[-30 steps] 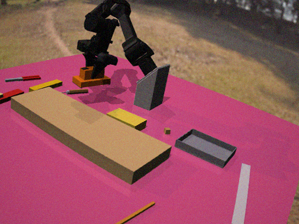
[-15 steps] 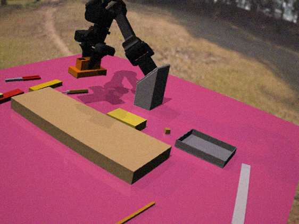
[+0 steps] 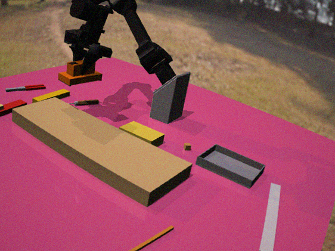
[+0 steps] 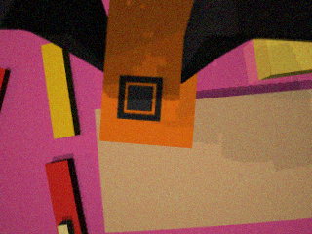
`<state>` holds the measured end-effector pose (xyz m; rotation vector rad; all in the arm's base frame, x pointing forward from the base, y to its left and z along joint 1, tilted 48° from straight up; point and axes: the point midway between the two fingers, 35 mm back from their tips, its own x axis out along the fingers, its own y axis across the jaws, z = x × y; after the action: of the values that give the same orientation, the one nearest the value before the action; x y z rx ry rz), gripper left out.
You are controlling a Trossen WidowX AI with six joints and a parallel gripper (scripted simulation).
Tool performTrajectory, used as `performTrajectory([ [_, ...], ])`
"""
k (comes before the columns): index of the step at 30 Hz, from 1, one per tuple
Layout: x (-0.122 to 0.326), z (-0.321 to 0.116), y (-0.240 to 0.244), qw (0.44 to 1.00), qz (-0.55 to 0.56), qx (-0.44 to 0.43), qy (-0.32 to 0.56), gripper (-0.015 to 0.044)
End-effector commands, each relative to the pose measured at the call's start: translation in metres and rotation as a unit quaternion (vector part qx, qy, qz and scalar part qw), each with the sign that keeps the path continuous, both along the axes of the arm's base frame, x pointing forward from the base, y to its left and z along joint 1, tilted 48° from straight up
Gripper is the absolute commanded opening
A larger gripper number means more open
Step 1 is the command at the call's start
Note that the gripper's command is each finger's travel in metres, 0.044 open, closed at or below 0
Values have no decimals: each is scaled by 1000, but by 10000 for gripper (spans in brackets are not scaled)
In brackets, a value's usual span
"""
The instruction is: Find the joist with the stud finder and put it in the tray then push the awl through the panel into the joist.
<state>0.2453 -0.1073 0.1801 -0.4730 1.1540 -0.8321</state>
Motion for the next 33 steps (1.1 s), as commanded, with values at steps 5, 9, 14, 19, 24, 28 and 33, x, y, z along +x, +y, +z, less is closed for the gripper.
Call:
performTrajectory([
  [5, 37, 13, -13, 999, 25, 3, 22, 0],
  [9, 55, 19, -21, 999, 38, 2, 32, 0],
  [14, 77, 26, -34, 998, 54, -1, 45, 0],
  [19, 88, 29, -41, 997, 62, -3, 51, 0],
  [24, 88, 26, -44, 997, 62, -2, 51, 0],
  [28, 88, 21, -49, 997, 62, -2, 51, 0],
  [33, 88, 15, -56, 997, 62, -2, 51, 0],
])
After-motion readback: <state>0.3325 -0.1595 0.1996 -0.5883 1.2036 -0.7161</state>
